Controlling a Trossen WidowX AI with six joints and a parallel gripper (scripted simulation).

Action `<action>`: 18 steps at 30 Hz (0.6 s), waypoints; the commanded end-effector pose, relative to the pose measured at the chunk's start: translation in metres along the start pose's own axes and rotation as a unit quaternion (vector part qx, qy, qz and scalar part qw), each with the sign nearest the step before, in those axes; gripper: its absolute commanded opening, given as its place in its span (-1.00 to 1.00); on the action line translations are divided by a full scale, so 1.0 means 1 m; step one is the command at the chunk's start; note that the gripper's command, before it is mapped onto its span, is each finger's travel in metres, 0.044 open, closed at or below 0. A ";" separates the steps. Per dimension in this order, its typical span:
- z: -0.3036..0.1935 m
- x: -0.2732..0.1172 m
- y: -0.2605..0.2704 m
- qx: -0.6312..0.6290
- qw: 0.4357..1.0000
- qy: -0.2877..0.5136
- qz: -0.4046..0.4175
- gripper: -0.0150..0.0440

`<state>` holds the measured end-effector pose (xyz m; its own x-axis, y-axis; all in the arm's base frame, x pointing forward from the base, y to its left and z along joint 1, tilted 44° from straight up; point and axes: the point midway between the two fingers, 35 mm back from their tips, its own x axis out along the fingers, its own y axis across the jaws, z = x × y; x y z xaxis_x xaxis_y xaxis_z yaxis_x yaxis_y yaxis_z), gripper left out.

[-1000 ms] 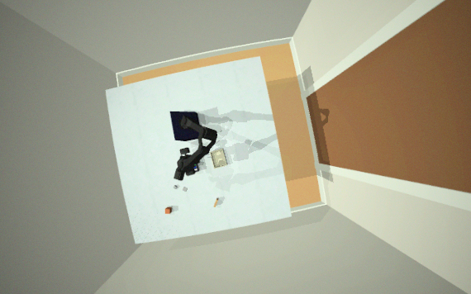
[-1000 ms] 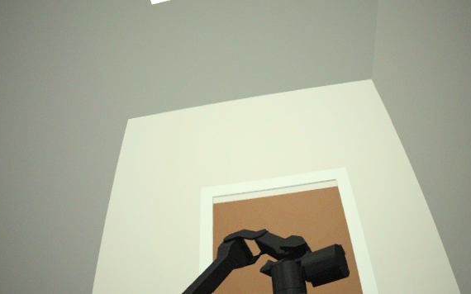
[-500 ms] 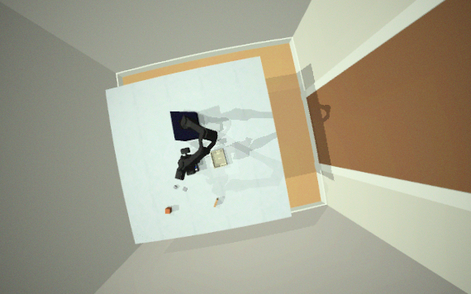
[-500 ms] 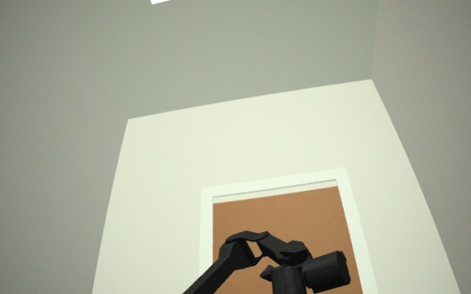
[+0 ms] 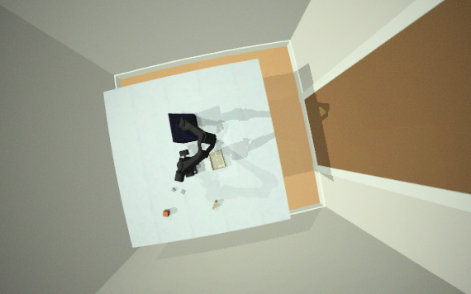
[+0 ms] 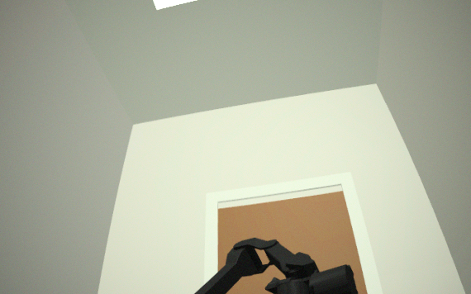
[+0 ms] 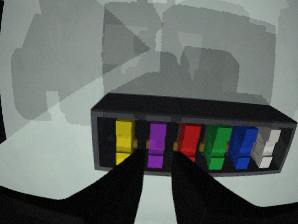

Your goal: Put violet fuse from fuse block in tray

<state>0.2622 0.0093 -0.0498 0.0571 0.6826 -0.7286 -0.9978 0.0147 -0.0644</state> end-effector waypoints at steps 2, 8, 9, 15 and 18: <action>0.001 0.005 0.001 0.003 1.000 -0.003 0.000 -0.25; 0.001 0.006 0.001 0.003 1.000 -0.003 0.000 -0.25; 0.001 0.006 0.001 0.003 1.000 -0.003 0.000 -0.25; 0.001 0.006 0.001 0.003 1.000 -0.003 0.000 -0.25; 0.001 0.007 0.001 0.003 1.000 -0.003 0.000 -0.25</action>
<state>0.2613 0.0136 -0.0542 0.0551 0.6839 -0.7275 -0.9980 0.0151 -0.0613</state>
